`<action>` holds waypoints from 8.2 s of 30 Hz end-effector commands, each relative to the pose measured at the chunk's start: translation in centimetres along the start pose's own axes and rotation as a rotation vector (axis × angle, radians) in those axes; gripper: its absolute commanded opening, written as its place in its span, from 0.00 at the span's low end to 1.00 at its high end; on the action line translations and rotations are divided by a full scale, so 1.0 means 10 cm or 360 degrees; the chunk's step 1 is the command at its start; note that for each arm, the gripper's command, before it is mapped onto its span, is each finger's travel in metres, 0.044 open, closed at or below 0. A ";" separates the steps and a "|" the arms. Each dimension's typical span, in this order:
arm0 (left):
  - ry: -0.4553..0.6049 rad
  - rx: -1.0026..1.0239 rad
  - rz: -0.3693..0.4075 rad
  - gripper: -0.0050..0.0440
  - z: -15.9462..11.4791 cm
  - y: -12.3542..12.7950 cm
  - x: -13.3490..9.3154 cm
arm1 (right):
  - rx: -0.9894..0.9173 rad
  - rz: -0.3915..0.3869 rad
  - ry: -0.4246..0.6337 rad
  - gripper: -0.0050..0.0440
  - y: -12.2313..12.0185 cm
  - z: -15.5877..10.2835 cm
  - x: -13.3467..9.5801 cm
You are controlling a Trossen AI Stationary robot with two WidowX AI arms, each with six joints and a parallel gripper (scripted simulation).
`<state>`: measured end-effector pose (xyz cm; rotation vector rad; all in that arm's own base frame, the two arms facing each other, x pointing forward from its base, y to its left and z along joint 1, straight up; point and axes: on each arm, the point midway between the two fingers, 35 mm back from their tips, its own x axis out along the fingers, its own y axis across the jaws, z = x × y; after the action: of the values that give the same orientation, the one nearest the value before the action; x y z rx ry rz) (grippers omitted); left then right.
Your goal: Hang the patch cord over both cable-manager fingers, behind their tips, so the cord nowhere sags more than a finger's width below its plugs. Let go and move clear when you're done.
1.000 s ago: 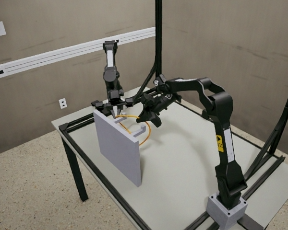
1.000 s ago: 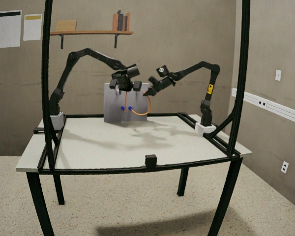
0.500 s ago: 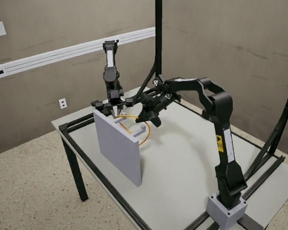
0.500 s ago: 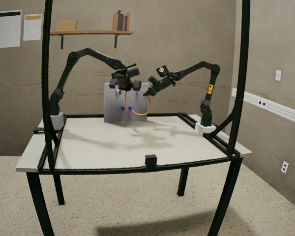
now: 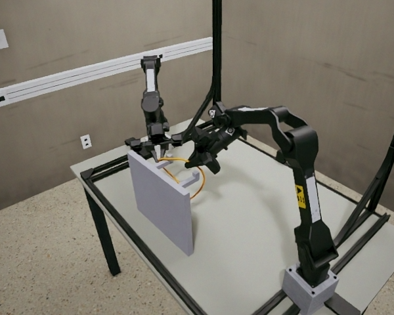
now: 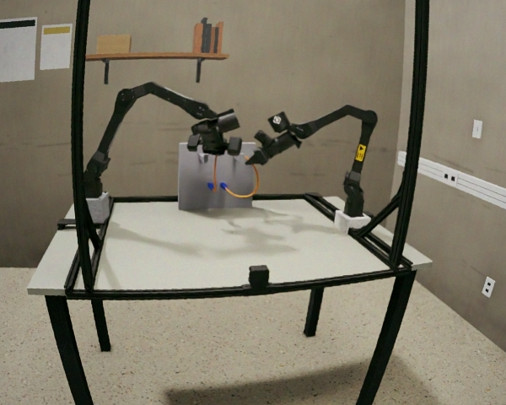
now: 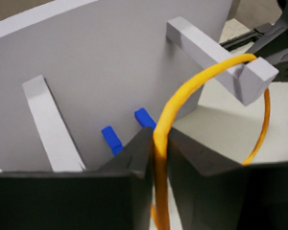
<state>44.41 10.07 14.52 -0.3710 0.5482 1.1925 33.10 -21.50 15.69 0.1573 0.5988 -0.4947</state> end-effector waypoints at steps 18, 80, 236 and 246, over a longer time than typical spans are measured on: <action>-0.0038 -0.0080 -0.0032 0.15 0.22 0.01 -0.11 | -0.0005 -0.0002 -0.0043 0.18 0.00 0.09 -0.04; -0.0032 -0.0068 -0.0025 0.15 0.26 0.26 -0.22 | -0.0005 -0.0002 -0.0043 0.18 0.00 0.09 -0.04; -0.0032 -0.0061 -0.0018 0.15 -0.02 0.80 -0.16 | -0.0005 -0.0002 -0.0043 0.18 0.00 0.09 -0.04; -0.0034 -0.0063 -0.0021 0.15 -0.05 0.81 -0.15 | -0.0005 -0.0002 -0.0043 0.18 0.00 0.09 -0.04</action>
<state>36.39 11.43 14.09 -0.3781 0.5343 1.2023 33.10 -21.49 15.68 0.1575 0.5989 -0.4939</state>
